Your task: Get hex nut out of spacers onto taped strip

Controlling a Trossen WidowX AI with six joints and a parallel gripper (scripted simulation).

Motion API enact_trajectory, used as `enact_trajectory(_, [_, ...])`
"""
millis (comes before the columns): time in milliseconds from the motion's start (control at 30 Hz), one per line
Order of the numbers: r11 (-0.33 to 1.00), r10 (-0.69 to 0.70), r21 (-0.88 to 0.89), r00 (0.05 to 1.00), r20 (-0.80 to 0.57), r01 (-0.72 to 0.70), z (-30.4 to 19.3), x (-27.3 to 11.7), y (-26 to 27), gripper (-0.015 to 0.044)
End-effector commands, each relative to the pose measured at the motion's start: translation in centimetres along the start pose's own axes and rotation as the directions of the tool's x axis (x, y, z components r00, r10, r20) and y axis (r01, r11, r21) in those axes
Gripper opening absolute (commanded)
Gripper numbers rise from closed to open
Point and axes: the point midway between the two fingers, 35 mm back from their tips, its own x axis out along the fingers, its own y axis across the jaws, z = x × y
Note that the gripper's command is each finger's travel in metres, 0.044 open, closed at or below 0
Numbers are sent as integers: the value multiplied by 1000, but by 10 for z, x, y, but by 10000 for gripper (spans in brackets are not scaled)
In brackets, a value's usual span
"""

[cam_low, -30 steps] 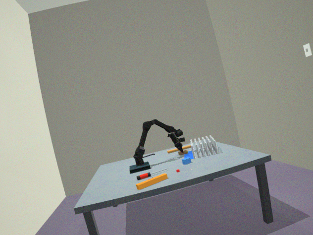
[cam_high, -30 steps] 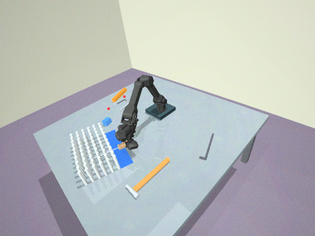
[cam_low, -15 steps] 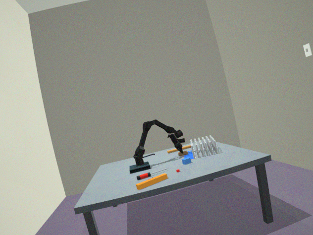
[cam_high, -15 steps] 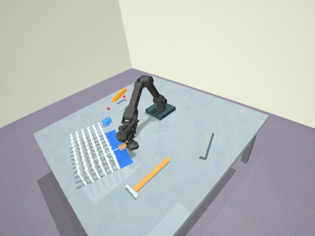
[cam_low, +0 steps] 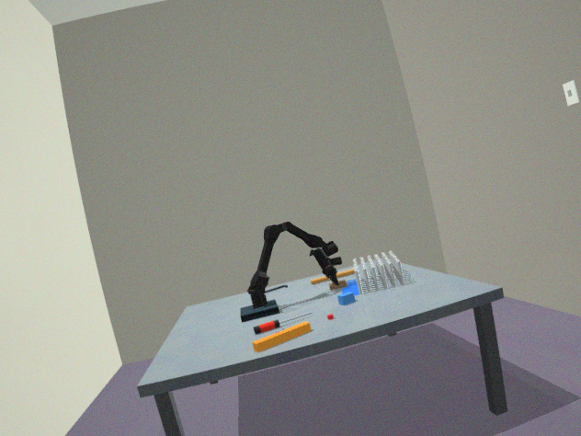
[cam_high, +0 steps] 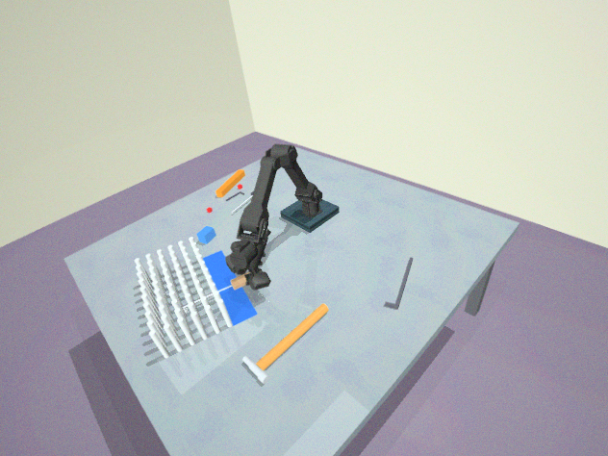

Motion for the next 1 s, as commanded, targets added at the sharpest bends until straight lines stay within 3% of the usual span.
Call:
enact_trajectory(0, [1000, -2, 3, 1000, 1, 2, -3, -1, -1, 0])
enact_trajectory(967, [1000, -2, 3, 1000, -2, 2, -21, -8, -1, 0])
